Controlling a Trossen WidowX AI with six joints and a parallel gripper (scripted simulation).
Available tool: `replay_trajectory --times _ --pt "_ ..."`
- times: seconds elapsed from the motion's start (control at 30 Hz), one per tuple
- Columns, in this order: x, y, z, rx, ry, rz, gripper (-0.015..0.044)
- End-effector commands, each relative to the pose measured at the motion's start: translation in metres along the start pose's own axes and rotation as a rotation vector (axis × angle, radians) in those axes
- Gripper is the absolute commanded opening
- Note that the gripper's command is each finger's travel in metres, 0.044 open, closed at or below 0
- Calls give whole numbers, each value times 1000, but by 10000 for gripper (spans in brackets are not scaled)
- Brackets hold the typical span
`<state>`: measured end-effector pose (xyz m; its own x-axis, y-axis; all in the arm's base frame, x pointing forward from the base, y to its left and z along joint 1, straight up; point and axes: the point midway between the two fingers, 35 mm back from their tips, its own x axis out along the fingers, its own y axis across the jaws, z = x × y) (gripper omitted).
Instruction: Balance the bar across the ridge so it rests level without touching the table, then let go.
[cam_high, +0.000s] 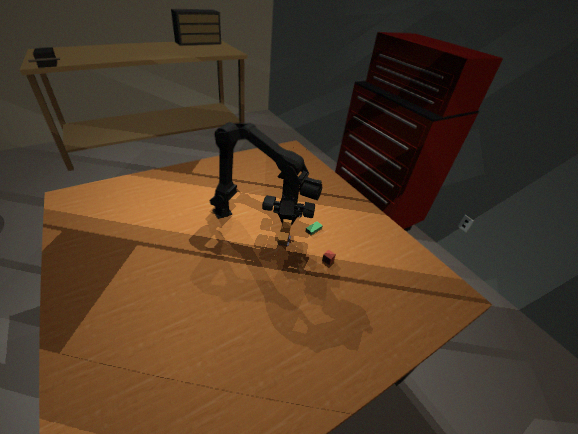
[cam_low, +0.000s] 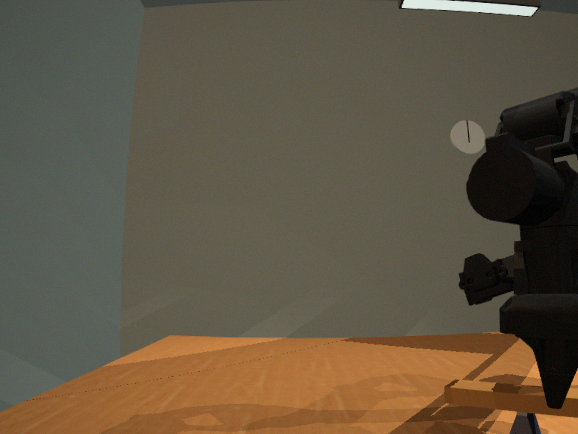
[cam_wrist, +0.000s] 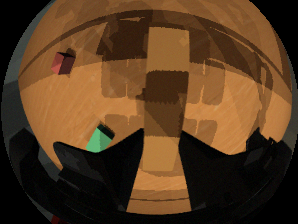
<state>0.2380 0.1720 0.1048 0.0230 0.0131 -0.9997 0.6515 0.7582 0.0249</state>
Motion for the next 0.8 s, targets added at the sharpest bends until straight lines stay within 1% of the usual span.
replay_trajectory --times 0.0,0.77 --pt "1 0 -1 1 3 -1 0" --pt "2 0 -1 1 3 -1 0"
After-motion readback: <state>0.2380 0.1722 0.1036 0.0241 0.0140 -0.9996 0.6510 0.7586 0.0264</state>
